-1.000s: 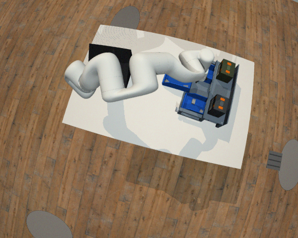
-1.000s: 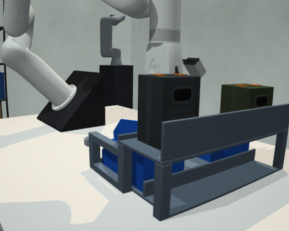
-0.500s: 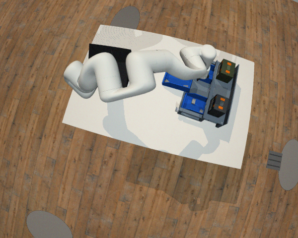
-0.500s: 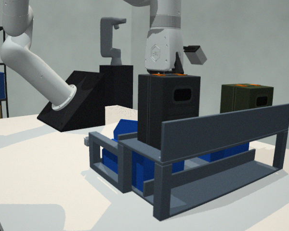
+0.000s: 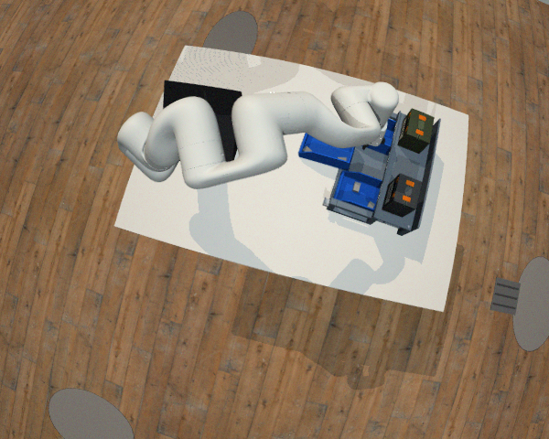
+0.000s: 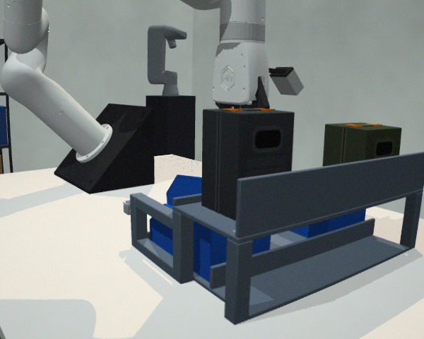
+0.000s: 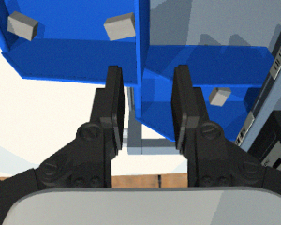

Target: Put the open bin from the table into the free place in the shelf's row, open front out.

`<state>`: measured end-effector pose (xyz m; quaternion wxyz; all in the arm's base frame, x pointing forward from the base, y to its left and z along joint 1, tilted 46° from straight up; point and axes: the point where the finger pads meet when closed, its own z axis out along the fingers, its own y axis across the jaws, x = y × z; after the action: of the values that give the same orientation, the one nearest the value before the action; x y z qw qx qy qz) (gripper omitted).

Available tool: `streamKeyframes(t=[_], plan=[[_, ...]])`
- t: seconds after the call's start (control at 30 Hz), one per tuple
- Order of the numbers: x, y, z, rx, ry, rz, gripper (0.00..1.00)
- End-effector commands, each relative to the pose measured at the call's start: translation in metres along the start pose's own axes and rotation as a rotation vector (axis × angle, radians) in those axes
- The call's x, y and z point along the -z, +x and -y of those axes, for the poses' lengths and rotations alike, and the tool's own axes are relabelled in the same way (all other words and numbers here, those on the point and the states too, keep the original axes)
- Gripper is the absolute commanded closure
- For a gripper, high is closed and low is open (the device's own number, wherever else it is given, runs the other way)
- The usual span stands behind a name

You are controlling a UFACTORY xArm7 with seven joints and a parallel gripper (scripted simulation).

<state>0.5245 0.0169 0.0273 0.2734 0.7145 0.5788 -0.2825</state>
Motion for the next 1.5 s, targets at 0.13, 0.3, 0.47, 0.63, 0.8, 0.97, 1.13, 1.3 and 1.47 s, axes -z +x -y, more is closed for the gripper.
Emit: streamKeyframes(t=[0.13,0.3,0.47,0.63,0.8,0.97,1.13,1.3,1.47], plan=[[-0.009,0.001,0.048,0.001,-0.005,-0.004,0.67],[-0.009,0.001,0.048,0.001,-0.005,-0.004,0.67],[-0.009,0.001,0.048,0.001,-0.005,-0.004,0.67],[-0.018,0.000,0.086,0.001,-0.005,-0.004,0.67],[-0.021,0.000,0.096,0.001,-0.005,-0.004,0.67],[-0.021,0.000,0.096,0.001,-0.005,-0.004,0.67],[-0.025,0.000,0.116,0.000,-0.005,-0.004,0.67],[-0.033,0.000,0.149,0.001,-0.004,-0.004,0.67],[-0.033,0.000,0.149,0.001,-0.004,-0.004,0.67]])
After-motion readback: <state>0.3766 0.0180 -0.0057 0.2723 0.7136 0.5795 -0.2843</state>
